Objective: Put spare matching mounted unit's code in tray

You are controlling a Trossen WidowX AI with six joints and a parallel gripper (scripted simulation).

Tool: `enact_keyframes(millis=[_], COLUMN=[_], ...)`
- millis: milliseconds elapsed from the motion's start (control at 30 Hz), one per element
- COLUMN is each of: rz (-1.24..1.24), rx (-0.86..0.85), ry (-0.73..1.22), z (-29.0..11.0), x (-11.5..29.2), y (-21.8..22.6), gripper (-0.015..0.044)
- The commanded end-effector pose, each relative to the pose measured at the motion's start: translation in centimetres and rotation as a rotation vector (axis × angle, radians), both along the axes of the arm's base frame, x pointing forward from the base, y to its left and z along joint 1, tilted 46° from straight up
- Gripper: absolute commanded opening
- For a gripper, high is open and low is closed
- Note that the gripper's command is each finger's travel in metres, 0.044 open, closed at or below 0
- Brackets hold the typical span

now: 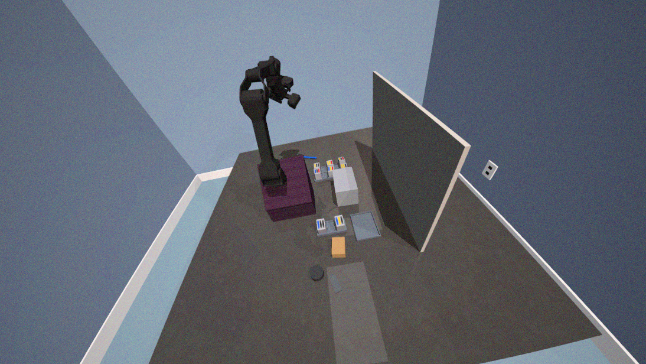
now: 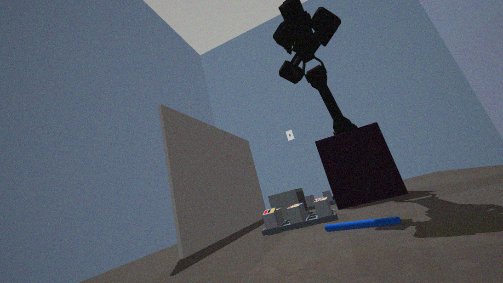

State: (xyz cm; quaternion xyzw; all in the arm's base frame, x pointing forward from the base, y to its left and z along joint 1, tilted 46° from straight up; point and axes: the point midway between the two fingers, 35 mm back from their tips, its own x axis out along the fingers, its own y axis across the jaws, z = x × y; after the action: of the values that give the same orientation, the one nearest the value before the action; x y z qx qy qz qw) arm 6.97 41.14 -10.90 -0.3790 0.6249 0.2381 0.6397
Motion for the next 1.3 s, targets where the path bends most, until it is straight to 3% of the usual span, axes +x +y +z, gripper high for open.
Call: enact_keyframes(millis=[0,300,700,967,1267], rz=[-0.144,-0.392,-0.699,-0.877,-0.888], rx=[-0.039,-0.120,-0.327,-0.497,-0.510], ry=[-0.065,-0.138,-0.308,-0.378,-0.382], z=[1.8,4.2,10.1,14.3,14.6], x=[6.5,15.6,27.2,30.4,30.5], y=[-2.6,-9.1,-23.9,-35.2,-36.0], gripper=[0.0440,0.0440,0.0440,0.0440,0.0440])
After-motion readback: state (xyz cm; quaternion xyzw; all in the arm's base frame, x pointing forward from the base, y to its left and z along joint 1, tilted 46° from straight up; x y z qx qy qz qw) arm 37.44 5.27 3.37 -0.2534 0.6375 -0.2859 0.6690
